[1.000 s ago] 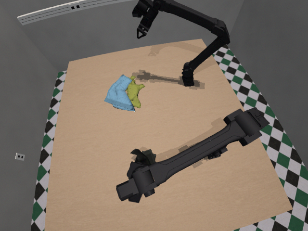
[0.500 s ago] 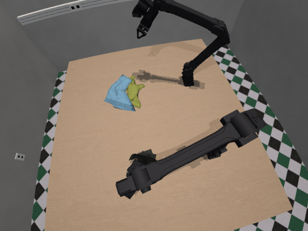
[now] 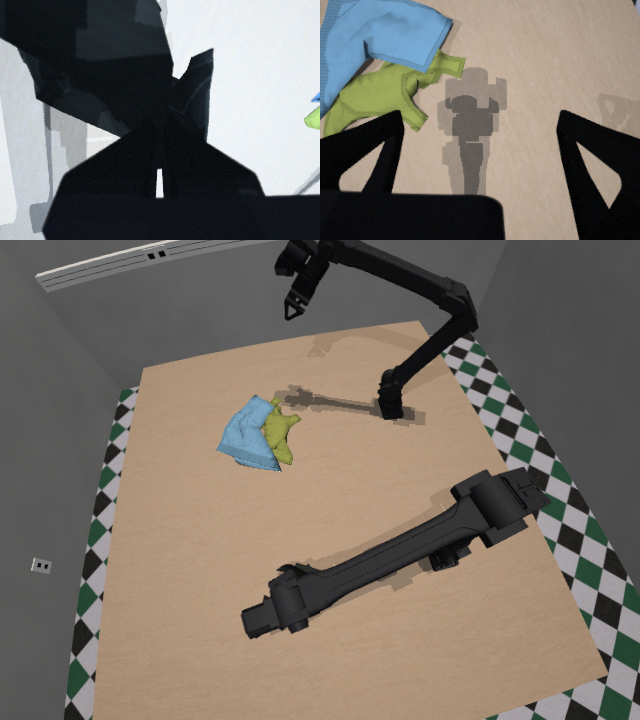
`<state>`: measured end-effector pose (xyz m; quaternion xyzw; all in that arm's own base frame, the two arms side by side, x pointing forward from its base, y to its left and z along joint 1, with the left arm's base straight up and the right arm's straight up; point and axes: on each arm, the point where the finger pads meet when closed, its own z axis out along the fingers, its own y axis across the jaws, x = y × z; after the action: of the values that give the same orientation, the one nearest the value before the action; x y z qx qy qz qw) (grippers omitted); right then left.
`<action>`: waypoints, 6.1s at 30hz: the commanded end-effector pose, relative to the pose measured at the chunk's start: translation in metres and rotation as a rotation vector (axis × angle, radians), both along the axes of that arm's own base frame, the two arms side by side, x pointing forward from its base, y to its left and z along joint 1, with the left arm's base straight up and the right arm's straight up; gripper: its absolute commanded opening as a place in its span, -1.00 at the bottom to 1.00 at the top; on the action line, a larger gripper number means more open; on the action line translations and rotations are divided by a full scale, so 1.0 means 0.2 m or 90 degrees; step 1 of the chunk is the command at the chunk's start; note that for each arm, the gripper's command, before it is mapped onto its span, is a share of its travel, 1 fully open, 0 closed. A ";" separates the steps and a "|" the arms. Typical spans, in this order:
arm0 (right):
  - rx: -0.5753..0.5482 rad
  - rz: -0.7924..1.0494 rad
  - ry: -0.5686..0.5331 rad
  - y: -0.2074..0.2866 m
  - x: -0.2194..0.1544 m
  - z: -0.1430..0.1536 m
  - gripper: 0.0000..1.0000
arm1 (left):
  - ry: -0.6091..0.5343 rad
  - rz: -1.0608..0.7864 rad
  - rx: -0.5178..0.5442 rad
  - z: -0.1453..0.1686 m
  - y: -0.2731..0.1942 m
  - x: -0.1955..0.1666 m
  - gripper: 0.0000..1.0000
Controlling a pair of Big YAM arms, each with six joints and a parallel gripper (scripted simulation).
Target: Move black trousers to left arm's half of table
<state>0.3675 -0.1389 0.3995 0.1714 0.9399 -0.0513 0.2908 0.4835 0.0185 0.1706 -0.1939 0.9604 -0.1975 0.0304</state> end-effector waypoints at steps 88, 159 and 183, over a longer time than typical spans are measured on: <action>-0.012 0.007 -0.044 0.02 0.04 0.19 0.83 | -0.109 -0.955 0.249 -0.75 -0.02 -0.10 0.83; -0.071 0.082 -0.232 0.18 0.43 0.17 0.83 | -0.117 -0.952 0.262 -0.17 -0.02 -0.06 0.83; -0.105 0.205 -0.641 0.72 0.76 0.52 0.83 | -0.117 -0.952 0.262 -0.17 -0.02 -0.06 0.83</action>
<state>0.5180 -0.0036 0.4853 -0.0002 0.7212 -0.0011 0.6928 0.4630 0.0204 0.1353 0.5214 0.8533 0.0000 0.0002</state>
